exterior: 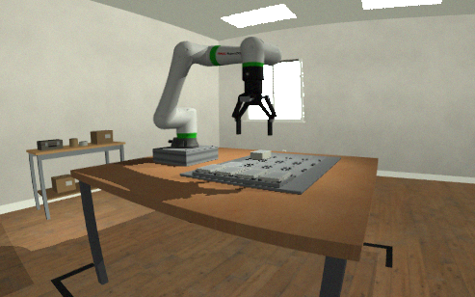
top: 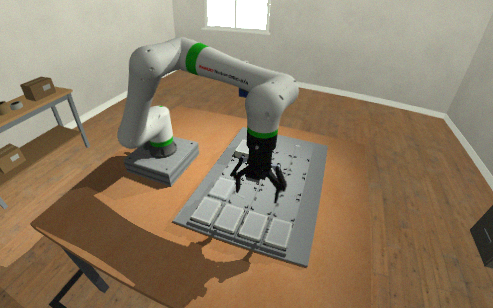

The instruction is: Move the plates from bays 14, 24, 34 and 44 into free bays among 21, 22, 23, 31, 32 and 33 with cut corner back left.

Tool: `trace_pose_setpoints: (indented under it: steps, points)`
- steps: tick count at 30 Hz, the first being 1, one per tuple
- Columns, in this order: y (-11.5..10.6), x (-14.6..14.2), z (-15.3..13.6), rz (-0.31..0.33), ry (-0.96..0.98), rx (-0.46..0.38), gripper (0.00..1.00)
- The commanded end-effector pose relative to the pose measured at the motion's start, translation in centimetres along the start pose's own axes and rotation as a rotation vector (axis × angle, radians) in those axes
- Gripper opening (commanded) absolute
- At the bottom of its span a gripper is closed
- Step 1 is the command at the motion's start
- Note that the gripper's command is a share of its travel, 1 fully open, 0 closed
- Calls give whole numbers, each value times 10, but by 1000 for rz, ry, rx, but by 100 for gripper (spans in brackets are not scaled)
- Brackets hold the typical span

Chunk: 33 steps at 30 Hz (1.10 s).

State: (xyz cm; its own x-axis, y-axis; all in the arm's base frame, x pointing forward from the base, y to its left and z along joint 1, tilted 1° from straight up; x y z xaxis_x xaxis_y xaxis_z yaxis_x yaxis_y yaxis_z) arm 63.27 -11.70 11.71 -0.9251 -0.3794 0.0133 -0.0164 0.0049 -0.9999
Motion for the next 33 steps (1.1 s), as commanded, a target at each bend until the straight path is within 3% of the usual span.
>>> trace_pose_setpoints:
  steps: [1, 17, 33]
  points:
    - [-3, 2, 15, 2, 0, 1, 100]
    - [-8, 14, 69, 2, 0, 1, 100]
    - [-8, 14, 70, 2, 0, 1, 100]
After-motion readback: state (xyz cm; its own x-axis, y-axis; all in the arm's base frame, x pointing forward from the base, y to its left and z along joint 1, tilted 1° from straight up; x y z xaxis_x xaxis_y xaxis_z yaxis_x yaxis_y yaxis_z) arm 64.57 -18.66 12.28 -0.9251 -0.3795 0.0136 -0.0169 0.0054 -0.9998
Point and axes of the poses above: the point where the finger pads meet when closed, its own y axis out along the fingers, its own x axis across the jaws, z = x × y, the point moved 1 cm from there along -y, back along the fingers, and after that the axes turned 12 degrees about -y, right-handed, at the moved point
